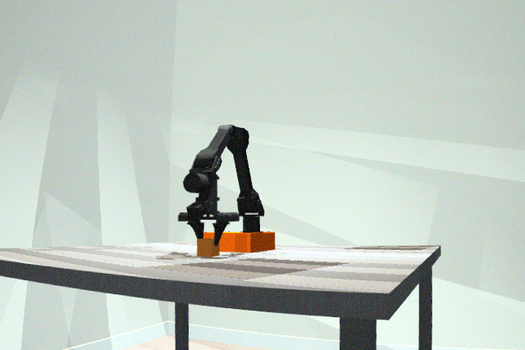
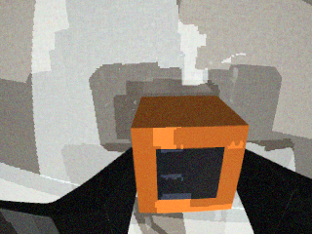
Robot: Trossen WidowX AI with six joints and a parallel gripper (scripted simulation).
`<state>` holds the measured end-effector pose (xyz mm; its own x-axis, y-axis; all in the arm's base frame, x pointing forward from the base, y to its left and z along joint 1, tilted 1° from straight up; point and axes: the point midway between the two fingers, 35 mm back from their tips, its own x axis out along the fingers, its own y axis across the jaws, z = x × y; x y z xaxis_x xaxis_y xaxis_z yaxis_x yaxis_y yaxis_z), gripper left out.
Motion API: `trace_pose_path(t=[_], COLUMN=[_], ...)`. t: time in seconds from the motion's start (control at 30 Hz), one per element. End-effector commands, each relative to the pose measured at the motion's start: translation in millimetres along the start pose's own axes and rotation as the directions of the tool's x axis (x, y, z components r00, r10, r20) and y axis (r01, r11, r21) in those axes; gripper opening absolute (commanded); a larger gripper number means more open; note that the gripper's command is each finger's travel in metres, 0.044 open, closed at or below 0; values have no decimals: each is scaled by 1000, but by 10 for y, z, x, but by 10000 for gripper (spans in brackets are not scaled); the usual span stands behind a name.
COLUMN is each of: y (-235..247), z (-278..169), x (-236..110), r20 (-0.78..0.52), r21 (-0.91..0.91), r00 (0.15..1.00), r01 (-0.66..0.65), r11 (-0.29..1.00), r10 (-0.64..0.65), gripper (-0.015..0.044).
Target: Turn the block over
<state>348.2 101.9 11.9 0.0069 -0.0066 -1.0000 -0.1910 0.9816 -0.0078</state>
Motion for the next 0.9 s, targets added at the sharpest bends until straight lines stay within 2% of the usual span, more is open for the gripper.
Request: trace_pose_path(t=[0.0,0.23,0.87], y=[0,1,7], z=[40,42,60], x=[-222,-217,-131], r20=[26,37,326], r21=[-3,-3,-6], r00=[1000,999,945], r01=[1,1,3], r11=[1000,1000,1000], r10=[-1,-1,-1], gripper=[0,0,0])
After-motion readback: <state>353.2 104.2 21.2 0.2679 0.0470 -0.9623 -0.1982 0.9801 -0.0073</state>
